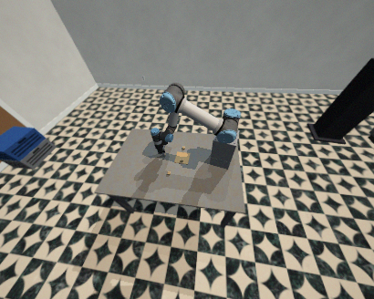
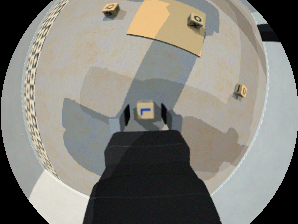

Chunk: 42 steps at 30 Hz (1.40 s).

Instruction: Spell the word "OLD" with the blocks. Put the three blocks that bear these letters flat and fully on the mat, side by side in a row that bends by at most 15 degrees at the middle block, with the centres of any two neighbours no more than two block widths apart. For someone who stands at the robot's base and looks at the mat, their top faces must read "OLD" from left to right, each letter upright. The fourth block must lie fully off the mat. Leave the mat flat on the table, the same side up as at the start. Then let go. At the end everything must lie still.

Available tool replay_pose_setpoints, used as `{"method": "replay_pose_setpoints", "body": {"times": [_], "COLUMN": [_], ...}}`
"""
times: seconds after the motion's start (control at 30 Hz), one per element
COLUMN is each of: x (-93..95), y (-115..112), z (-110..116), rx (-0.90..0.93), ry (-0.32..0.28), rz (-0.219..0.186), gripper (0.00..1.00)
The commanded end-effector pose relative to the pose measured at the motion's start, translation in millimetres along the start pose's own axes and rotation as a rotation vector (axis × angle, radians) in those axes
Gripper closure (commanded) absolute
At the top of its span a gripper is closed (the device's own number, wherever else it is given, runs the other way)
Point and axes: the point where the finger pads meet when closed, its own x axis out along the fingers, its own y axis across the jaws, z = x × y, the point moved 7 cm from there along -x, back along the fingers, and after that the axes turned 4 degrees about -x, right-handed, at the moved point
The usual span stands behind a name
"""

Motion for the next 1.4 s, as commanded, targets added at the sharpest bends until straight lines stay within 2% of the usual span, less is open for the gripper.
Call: {"method": "replay_pose_setpoints", "body": {"times": [0.0, 0.33, 1.37], "x": [9.6, 16.3, 16.4], "y": [-0.2, -0.2, -0.2], "z": [0.5, 0.5, 0.5], "rx": [0.000, 0.000, 0.000], "ry": [-0.001, -0.001, -0.001], "rz": [-0.001, -0.001, -0.001], "gripper": [0.00, 0.00, 0.00]}}
